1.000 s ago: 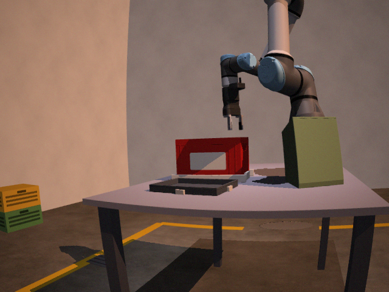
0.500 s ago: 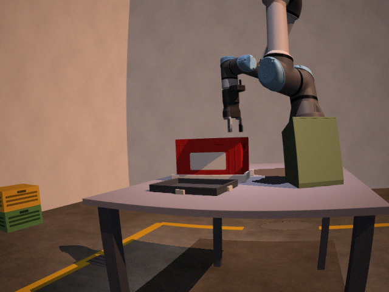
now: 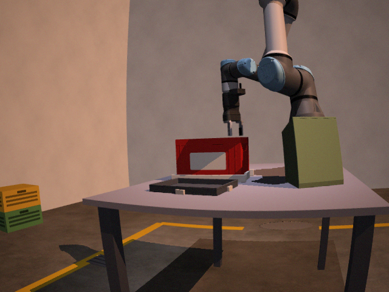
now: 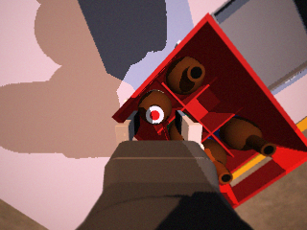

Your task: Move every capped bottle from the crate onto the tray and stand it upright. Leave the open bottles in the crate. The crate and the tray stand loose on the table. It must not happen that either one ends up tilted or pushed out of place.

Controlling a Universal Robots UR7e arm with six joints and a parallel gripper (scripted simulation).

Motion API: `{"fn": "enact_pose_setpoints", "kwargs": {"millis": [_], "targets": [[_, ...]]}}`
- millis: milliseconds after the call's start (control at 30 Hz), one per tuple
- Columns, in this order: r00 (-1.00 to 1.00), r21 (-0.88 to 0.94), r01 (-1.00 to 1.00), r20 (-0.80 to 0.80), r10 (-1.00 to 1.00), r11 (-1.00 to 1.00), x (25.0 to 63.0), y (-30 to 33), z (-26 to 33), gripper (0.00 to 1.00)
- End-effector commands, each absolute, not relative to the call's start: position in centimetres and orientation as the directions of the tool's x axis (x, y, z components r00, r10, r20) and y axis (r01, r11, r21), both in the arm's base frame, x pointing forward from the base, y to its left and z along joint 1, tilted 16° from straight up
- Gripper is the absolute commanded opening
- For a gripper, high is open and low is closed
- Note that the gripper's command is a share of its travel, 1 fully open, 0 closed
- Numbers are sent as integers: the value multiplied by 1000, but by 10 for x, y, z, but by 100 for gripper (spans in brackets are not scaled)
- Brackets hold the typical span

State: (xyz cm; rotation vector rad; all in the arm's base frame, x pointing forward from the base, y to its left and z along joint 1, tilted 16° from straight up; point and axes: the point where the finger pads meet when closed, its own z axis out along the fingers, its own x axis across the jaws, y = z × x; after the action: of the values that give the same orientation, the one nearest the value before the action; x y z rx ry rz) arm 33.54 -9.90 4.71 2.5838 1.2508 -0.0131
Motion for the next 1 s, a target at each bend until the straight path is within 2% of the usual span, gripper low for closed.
{"fn": "enact_pose_setpoints", "kwargs": {"millis": [0, 967], "targets": [[627, 238, 771, -124, 769, -590, 336, -100, 46, 100], [627, 238, 771, -125, 769, -590, 338, -105, 24, 100]]}}
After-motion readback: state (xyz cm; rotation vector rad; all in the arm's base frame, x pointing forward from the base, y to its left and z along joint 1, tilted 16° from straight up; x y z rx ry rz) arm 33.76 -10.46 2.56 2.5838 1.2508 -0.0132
